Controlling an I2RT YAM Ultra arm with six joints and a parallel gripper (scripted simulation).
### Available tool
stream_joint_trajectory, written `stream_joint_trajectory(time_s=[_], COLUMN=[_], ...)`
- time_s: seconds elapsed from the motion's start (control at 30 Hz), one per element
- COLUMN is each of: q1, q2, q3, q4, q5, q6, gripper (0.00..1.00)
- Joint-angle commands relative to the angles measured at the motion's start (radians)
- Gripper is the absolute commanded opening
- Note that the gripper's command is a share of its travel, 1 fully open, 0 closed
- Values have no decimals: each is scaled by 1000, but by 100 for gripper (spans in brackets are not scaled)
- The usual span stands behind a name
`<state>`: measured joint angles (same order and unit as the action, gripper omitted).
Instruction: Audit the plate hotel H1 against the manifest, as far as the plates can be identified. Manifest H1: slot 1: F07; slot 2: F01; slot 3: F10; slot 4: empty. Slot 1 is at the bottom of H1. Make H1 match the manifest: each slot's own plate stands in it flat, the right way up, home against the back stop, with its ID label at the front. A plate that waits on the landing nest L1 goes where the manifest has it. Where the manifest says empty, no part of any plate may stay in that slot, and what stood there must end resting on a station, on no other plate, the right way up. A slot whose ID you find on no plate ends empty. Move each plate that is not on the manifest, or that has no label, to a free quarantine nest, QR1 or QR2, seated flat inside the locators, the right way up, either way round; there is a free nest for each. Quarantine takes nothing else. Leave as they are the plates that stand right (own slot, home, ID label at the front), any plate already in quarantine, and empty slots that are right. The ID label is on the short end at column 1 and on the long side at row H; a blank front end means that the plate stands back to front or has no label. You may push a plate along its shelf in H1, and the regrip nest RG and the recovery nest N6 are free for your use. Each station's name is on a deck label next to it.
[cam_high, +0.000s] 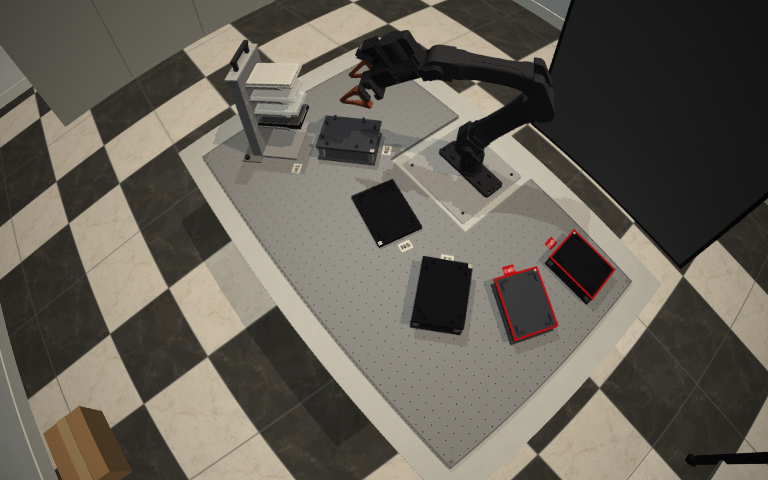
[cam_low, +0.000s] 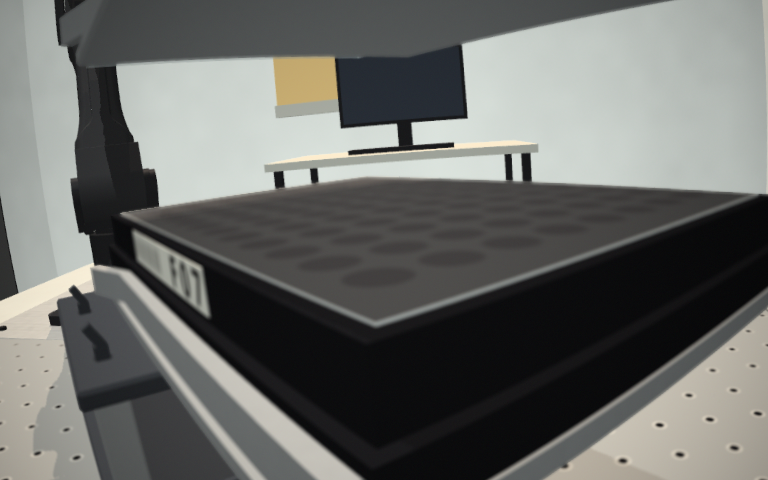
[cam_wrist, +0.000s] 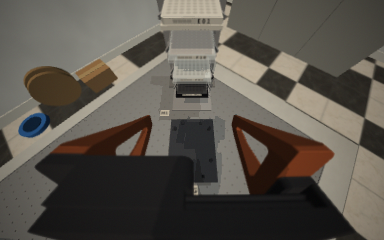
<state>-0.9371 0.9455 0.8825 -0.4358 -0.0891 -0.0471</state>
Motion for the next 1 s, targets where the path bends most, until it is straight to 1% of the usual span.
stream_joint_trajectory(time_s=[0.0,0.1,0.17,0.2,0.23,0.4,0.67,0.73,0.87,0.9,0.93,0.97], q1=[-8,-9,-9,-9,-10,-7,-10,-10,-11,-10,-10,-10], q2=[14,24,24,13,31,44,84,84,104,98,76,66], q3=[71,114,114,132,146,220,348,348,409,411,411,371], q4=[-58,-93,-93,-107,-118,-175,-266,-266,-309,-311,-311,-302], q5=[-5,-5,-5,-5,-5,-5,-6,-6,-6,-6,-6,-6], q6=[-7,-7,-7,-7,-7,-7,-7,-7,-8,-7,-7,-8], gripper=[100,100,100,100,100,100,100,100,100,100,100,100])
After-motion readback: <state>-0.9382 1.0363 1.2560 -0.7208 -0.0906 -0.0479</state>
